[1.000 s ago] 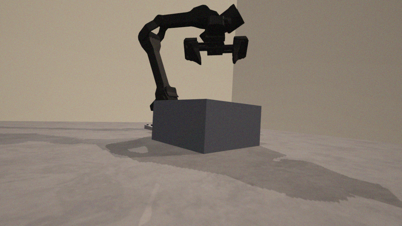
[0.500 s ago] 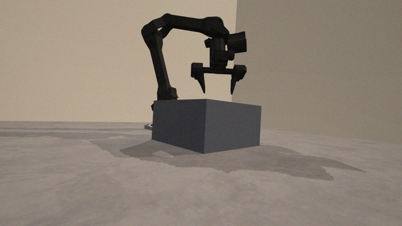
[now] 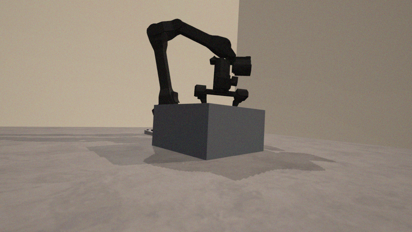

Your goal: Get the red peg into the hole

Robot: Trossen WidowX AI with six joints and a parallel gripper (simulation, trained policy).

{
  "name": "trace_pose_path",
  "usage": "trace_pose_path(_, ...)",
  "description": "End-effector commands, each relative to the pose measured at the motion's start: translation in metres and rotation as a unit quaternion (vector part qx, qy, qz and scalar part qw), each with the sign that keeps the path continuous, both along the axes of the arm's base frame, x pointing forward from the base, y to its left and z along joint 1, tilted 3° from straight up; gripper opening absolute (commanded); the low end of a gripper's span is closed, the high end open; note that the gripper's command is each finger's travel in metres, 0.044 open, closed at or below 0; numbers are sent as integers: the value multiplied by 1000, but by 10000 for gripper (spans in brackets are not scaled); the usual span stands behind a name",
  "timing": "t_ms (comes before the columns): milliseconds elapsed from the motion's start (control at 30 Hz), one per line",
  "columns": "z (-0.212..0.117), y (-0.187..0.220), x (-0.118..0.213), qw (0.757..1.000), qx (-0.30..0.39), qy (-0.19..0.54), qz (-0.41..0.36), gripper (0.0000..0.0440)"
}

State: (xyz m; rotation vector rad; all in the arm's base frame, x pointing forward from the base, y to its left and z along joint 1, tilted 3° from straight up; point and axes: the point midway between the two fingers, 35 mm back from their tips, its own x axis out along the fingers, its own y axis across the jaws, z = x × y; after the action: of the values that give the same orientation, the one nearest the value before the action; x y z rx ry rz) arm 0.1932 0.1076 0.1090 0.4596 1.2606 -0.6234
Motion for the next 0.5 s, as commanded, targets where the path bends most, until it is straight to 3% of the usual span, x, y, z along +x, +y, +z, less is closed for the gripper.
trace_pose_path(0,-16,2,-2,1000,2,8,-4,440)
trace_pose_path(267,-50,4,-3,1000,8,15,-3,430)
trace_pose_path(467,-67,2,-9,999,8,37,-5,288)
